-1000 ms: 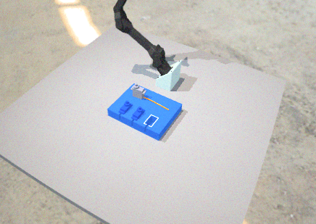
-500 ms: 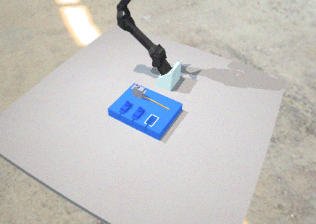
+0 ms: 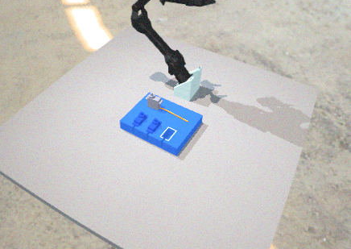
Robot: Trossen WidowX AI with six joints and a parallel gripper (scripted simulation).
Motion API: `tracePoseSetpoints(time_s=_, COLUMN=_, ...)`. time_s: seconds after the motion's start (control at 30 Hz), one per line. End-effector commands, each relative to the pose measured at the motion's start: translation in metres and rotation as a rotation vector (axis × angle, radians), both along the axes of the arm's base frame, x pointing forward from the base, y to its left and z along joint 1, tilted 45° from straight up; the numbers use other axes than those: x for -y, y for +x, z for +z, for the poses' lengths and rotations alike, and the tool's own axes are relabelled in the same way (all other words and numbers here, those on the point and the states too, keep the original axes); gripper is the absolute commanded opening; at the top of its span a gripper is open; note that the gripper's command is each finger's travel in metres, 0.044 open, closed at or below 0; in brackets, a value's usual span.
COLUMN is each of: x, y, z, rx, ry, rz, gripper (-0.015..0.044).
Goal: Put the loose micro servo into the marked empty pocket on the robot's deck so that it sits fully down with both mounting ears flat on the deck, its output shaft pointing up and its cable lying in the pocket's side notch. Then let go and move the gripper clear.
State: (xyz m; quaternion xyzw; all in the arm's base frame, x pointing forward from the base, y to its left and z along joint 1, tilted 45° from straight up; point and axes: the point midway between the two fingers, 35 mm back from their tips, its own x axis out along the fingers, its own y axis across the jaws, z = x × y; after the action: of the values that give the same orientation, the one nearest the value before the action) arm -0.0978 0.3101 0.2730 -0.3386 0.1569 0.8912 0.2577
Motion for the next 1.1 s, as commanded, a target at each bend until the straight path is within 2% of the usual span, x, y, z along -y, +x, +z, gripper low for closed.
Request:
tracePoseSetpoints(time_s=0.0, x=-0.005, y=0.034, z=-0.031, rx=0.1, ry=-0.082, rz=-0.103, gripper=0.044)
tracePoseSetpoints(time_s=0.5, x=0.021, y=0.151, z=-0.111, rx=0.421, ry=-0.372, rz=-0.387, gripper=0.044)
tracePoseSetpoints(time_s=1.07, x=0.12, y=0.257, z=-0.167, rx=0.738, ry=-0.81, rz=-0.553, gripper=0.044)
